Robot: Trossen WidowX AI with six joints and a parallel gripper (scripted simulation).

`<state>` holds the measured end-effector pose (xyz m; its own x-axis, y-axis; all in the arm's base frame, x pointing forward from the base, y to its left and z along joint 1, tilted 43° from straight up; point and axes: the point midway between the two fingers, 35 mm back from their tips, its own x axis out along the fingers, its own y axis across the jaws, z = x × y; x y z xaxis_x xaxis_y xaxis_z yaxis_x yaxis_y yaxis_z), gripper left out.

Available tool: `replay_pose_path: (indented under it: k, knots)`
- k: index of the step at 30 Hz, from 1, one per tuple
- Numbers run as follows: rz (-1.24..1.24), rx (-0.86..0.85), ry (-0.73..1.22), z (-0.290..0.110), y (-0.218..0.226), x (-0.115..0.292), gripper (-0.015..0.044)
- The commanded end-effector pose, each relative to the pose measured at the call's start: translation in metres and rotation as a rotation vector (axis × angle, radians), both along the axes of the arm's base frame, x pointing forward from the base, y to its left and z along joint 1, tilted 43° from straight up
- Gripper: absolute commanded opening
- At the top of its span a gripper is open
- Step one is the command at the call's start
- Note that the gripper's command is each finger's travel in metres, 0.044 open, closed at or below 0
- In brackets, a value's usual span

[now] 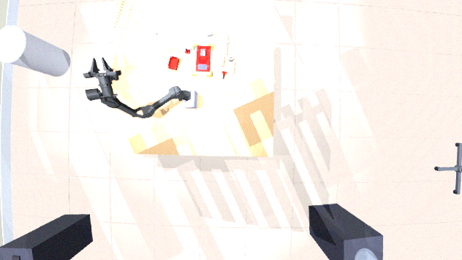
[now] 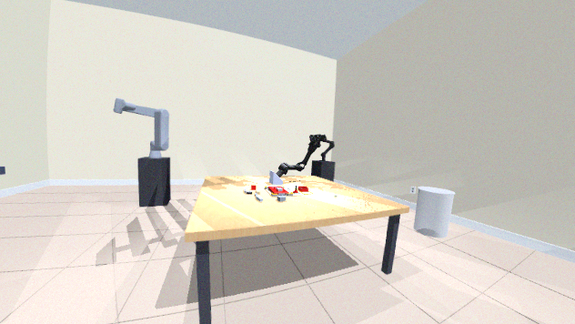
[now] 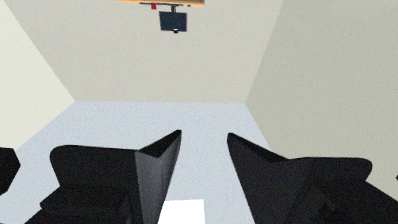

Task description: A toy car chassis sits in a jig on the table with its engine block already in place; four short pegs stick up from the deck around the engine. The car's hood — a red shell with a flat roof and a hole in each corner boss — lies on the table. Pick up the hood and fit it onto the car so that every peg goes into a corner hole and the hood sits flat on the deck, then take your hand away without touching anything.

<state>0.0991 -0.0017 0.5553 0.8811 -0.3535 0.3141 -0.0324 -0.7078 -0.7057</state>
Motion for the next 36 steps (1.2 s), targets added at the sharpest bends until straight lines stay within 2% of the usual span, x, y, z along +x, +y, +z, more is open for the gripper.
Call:
replay_pose_path:
  k: [1,2,4,12,13,20,28,36]
  knots:
    - [0.000,0.000,0.000,0.000,0.000,0.000,0.0194]
    - [0.000,0.000,0.000,0.000,0.000,0.000,0.0168]
    - [0.025,0.059,-0.013,-0.004,-0.005,0.003,0.0220]
    - [0.278,0.758,-0.123,-0.059,-0.051,0.054,0.0430]
    - [0.304,0.844,-0.132,-0.067,-0.054,0.062,0.0440]
    - [0.407,1.462,-0.169,-0.136,-0.059,0.115,0.0440]
    - [0.389,1.941,-0.185,-0.202,-0.044,0.151,0.0440]
    - [0.263,2.392,-0.211,-0.274,-0.014,0.173,0.0440]
